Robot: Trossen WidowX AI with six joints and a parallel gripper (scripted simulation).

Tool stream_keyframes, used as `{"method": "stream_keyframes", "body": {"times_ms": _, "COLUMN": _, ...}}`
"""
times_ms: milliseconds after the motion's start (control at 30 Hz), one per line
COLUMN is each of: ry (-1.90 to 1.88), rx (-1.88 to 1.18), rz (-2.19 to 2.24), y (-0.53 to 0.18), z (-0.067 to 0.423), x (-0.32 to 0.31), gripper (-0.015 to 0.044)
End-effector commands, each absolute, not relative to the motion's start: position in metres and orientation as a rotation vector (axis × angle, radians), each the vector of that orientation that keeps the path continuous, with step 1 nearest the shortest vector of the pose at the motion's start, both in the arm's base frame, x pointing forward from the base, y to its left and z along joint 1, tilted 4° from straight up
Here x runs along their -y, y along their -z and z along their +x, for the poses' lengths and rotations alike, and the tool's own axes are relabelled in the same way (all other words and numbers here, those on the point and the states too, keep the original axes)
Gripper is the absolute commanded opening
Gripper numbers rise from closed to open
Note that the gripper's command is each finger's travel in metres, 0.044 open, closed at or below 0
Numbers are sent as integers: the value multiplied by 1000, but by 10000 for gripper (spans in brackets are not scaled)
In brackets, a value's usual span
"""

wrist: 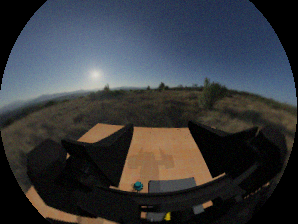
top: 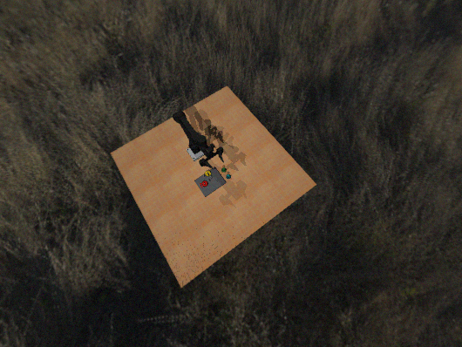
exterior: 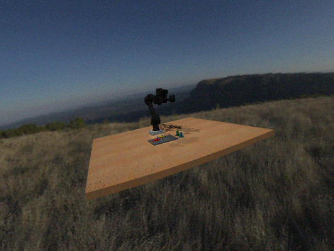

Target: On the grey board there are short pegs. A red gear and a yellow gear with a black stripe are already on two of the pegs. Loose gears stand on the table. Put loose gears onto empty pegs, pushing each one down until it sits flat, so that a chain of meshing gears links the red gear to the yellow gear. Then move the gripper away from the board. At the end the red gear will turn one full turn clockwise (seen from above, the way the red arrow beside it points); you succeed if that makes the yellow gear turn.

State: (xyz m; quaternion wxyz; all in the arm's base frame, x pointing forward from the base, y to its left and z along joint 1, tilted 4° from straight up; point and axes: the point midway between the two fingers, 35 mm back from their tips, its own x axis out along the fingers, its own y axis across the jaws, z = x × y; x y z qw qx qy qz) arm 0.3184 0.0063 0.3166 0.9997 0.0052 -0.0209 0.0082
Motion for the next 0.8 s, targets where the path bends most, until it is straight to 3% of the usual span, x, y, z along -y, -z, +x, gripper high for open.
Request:
{"method": "stream_keyframes", "body": {"times_ms": 0, "ry": -18, "rx": 30, "rz": 11, "y": -315, "z": 320, "x": -7, "gripper": 426}}
{"method": "stream_keyframes", "body": {"times_ms": 367, "ry": -101, "rx": -694, "rz": 21, "y": -209, "z": 383, "x": -42, "gripper": 440}}
{"method": "stream_keyframes", "body": {"times_ms": 767, "ry": -144, "rx": -1491, "rz": -26, "y": -104, "z": 365, "x": -78, "gripper": 440}}
